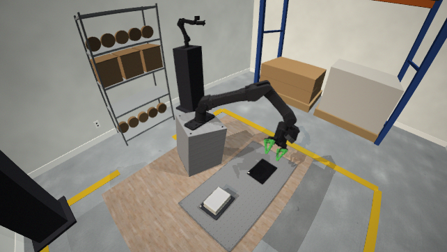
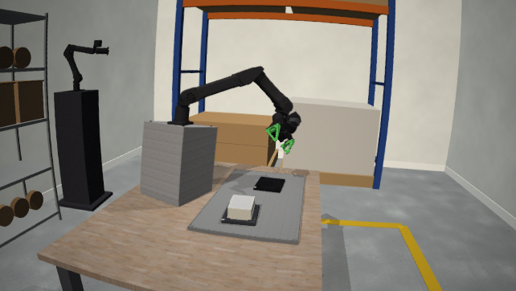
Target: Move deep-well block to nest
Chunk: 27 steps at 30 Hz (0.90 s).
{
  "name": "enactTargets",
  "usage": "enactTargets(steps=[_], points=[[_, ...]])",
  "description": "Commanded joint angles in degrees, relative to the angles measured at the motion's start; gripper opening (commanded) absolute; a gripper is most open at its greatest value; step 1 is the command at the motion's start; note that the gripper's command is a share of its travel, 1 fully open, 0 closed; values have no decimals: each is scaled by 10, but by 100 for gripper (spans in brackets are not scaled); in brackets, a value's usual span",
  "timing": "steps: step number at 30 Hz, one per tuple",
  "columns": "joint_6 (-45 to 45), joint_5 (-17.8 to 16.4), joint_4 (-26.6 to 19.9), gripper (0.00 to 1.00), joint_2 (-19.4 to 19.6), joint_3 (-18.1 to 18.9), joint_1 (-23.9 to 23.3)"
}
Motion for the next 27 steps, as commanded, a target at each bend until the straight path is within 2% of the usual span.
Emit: enactTargets(steps=[1,3,4,6,9,13,16,19,21,23,27], points=[[-2,-30,17,100,-6,3,-25],[-15,-27,46,100,-14,-25,-35],[-13,-41,43,100,-13,-22,-44],[-13,-41,43,100,-13,-22,-44],[-11,-72,45,100,-12,-21,-69],[-36,-67,97,100,-26,-71,-89],[-31,-107,95,100,-25,-66,-118],[-46,-108,127,100,-31,-96,-135],[-44,-135,129,100,-32,-97,-155],[-44,-135,129,100,-32,-97,-155],[-52,-164,152,100,-38,-117,-187]])
